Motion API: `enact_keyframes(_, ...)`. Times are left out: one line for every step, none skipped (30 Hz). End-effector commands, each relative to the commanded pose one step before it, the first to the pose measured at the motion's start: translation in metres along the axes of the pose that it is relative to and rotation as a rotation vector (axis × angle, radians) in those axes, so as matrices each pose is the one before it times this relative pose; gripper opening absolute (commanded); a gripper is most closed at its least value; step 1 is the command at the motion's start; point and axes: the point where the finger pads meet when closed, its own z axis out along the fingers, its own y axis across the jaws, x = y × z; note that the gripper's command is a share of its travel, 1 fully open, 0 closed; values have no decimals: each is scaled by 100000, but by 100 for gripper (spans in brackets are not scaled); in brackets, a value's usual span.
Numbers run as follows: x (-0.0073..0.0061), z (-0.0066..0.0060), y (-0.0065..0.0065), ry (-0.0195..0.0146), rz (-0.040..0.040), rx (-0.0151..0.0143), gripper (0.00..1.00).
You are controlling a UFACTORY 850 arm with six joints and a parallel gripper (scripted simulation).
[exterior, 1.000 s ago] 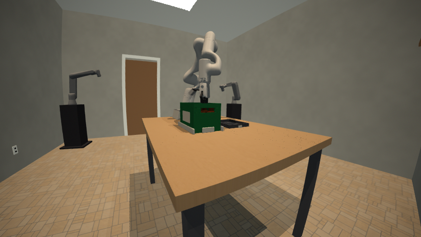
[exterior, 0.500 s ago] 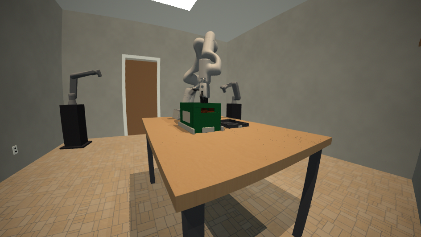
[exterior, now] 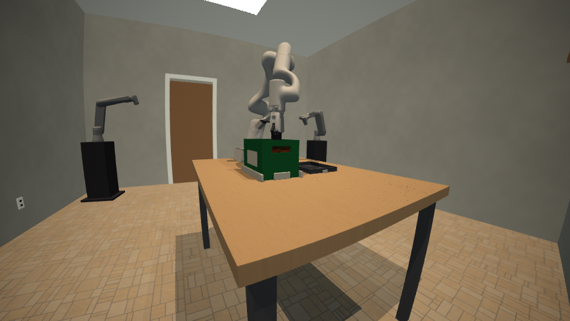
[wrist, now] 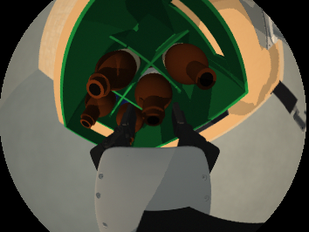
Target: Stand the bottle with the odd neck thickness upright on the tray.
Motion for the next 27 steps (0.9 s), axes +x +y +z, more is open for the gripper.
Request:
enact_keyframes(-58, -377, -77, -118, -27, 190, 65)
enact_keyframes(0, -130, 0, 1, 0, 0, 65)
enact_keyframes(0, 0, 0, 0, 0, 0, 65)
enact_keyframes(0, 0, 0, 0, 0, 0, 65)
enact_keyframes(0, -155, 0, -1, 0, 0, 65)
enact_keyframes(0, -179, 0, 0, 0, 0, 65)
enact_keyframes(0, -203, 0, 0, 0, 0, 65)
enact_keyframes(0, -227, 0, 0, 0, 0, 65)
enact_keyframes(0, -249, 0, 0, 0, 0, 65)
enact_keyframes(0, -271, 0, 0, 0, 0, 65)
enact_keyframes(0, -291, 0, 0, 0, 0, 65)
enact_keyframes(0, -309, 0, 1, 0, 0, 65)
enact_keyframes(0, -327, 0, -1, 0, 0, 65)
enact_keyframes(0, -341, 0, 0, 0, 0, 65)
enact_keyframes(0, -353, 0, 0, 0, 0, 65)
enact_keyframes(0, -362, 0, 0, 0, 0, 65)
enact_keyframes(0, -363, 0, -1, 0, 0, 65)
enact_keyframes(0, -363, 0, 0, 0, 0, 65)
enact_keyframes(0, -359, 0, 0, 0, 0, 65)
enact_keyframes(0, 0, 0, 0, 0, 0, 65)
enact_keyframes(0, 0, 0, 0, 0, 0, 65)
enact_keyframes(0, -353, 0, 1, 0, 0, 65)
enact_keyframes(0, -343, 0, -1, 0, 0, 65)
enact_keyframes(0, -332, 0, 0, 0, 0, 65)
enact_keyframes(0, -319, 0, 1, 0, 0, 65)
enact_keyframes(0, -302, 0, 0, 0, 0, 65)
enact_keyframes(0, -285, 0, 0, 0, 0, 65)
